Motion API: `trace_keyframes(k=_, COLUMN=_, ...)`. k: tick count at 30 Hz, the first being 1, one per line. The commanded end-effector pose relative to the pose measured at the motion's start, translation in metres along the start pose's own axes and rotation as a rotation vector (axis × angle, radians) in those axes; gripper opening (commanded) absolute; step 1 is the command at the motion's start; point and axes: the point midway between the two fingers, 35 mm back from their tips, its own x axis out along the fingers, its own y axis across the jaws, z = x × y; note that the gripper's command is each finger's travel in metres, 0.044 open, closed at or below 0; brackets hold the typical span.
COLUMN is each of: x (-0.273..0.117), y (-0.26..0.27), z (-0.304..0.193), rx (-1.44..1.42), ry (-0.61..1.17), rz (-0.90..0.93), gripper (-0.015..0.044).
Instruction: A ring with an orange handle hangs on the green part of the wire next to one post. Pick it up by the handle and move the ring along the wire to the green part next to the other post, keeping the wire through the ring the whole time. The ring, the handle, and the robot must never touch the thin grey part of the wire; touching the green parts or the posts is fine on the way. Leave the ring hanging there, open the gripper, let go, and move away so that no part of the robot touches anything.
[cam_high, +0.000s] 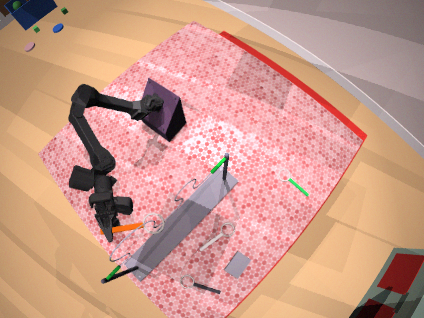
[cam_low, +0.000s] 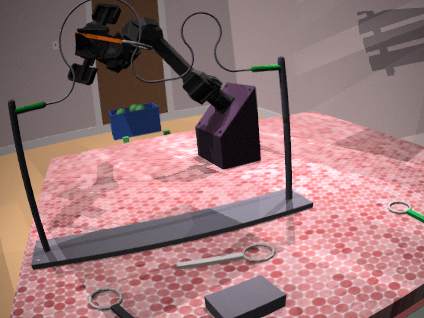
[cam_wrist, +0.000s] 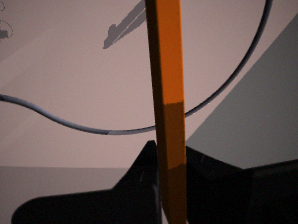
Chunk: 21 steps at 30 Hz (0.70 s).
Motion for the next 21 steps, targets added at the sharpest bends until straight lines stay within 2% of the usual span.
trace_keyframes(k=1, x=0.001, y=0.003, z=0.002, rx=-0.029, ry=-0.008, rz=-0.015, gripper=-0.0150)
trace_keyframes(k=21, x=-0.003, y=0.036, z=0.001, rx=0.087, ry=0.009, rz=0.050, gripper=-0.0150)
